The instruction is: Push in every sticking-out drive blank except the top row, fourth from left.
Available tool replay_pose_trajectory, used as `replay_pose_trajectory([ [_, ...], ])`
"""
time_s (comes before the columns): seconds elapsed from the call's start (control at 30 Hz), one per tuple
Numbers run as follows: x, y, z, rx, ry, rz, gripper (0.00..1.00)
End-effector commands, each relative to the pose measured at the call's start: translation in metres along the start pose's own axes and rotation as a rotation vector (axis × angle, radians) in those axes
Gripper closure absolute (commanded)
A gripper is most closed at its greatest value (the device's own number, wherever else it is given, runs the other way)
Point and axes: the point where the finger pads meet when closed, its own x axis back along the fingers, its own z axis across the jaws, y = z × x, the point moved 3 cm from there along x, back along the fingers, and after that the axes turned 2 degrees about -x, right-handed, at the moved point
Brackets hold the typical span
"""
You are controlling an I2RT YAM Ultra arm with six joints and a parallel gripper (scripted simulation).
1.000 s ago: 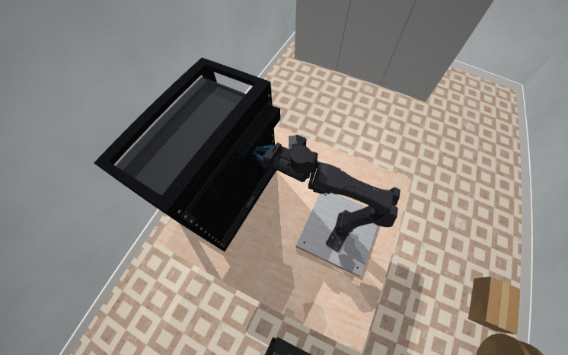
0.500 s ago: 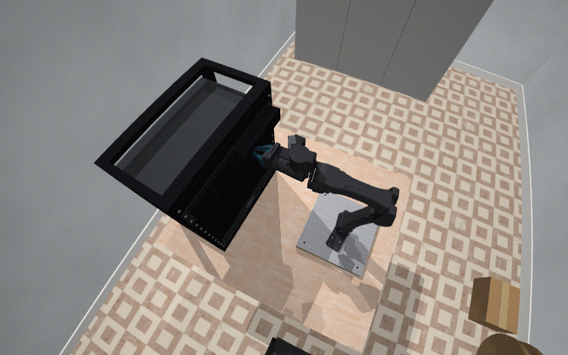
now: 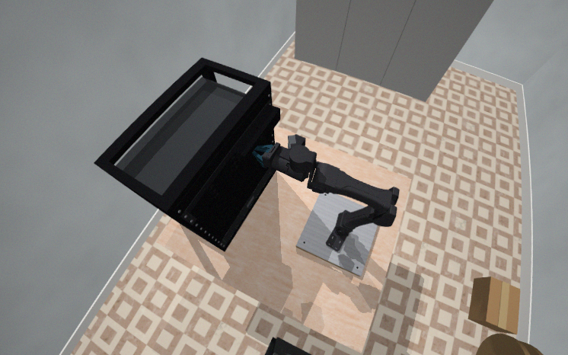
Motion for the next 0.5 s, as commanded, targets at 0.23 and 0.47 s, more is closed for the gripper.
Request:
replay_pose_trajectory([
  [0.23,-0.0147,-0.0078,0.0149,0.0,0.053,0.023,1.0],
  [0.47,-0.0147,-0.0078,0.0149,0.0,0.053,0.023,1.0],
])
